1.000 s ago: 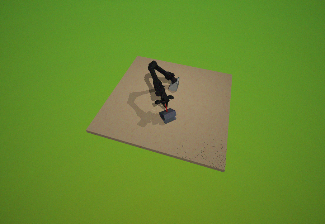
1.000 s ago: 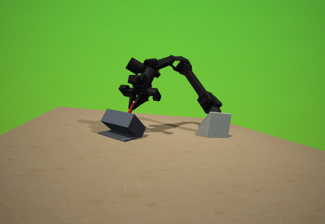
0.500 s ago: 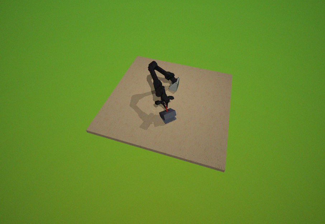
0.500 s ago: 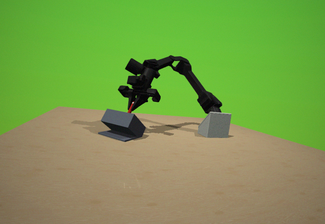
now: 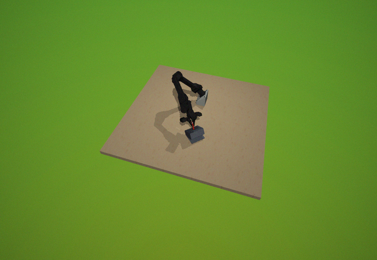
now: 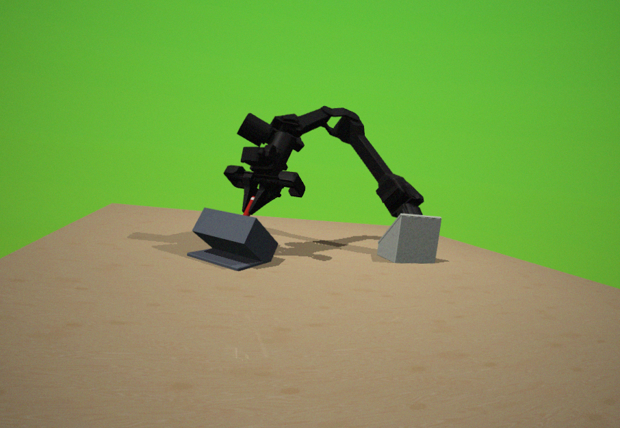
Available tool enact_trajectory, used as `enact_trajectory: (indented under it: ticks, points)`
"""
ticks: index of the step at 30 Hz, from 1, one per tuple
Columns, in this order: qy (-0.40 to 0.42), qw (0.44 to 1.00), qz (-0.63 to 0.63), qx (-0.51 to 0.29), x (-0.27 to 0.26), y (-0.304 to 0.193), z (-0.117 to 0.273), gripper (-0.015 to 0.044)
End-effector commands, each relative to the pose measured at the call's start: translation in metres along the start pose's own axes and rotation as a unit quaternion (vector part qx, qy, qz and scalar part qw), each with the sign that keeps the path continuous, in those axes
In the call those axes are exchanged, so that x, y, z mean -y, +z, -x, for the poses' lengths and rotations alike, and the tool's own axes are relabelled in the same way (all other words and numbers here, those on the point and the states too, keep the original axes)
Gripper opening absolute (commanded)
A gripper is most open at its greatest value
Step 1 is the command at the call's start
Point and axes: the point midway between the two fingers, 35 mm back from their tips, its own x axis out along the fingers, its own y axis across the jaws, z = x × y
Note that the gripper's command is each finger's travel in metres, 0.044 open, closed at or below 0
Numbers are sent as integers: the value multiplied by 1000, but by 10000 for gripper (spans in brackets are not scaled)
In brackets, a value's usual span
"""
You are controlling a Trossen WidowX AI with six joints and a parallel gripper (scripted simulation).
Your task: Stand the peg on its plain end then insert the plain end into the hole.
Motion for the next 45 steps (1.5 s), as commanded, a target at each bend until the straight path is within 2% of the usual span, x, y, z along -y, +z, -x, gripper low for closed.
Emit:
enact_trajectory:
  ticks: [1, 40, 45]
  points:
    - [3, 1000, 2, 1, -1, 1, -5, 0]
    - [0, 1000, 0, 0, 0, 0, -13, 0]
    - [0, 1000, 0, 0, 0, 0, -13, 131]
